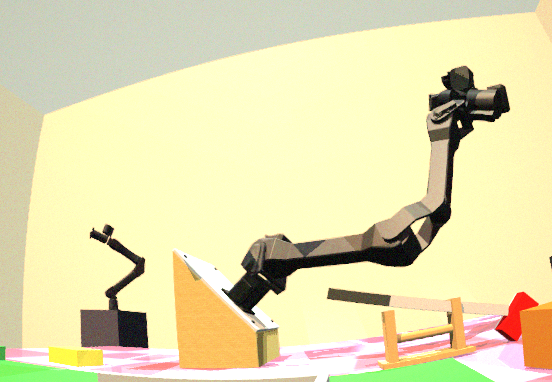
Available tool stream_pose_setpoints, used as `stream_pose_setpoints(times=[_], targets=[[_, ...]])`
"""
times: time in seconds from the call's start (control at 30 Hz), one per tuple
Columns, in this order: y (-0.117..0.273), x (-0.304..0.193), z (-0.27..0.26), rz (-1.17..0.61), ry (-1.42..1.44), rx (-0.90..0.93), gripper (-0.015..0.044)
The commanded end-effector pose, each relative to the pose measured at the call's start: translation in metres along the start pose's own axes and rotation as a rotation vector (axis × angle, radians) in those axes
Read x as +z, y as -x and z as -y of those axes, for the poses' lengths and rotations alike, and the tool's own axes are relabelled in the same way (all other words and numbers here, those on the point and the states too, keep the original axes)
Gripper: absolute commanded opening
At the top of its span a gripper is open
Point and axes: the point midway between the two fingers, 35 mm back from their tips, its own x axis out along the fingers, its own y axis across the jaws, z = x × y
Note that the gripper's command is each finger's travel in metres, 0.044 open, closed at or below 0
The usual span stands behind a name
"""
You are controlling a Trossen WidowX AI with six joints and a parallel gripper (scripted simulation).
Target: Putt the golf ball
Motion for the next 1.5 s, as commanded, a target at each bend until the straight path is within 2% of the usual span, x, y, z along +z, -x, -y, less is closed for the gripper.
stream_pose_setpoints(times=[0.0, 0.2, 0.37, 0.6, 0.87, 1.17, 1.33, 1.47], targets=[[-0.005, 0.031, -0.05, 0.15, -0.109, 0.15, 0.044], [0.013, 0.087, -0.131, 0.356, -0.359, 0.46, 0.044], [0.057, 0.134, -0.186, 0.494, -0.568, 0.769, 0.044], [0.152, 0.188, -0.233, 0.62, -0.811, 1.262, 0.044], [0.281, 0.214, -0.238, 0.673, -0.937, 1.865, 0.044], [0.425, 0.187, -0.196, 0.476, -0.815, 2.624, 0.044], [0.49, 0.145, -0.159, 0.247, -0.538, 2.995, 0.044], [0.529, 0.1, -0.127, 0.008, -0.198, 3.202, 0.044]])
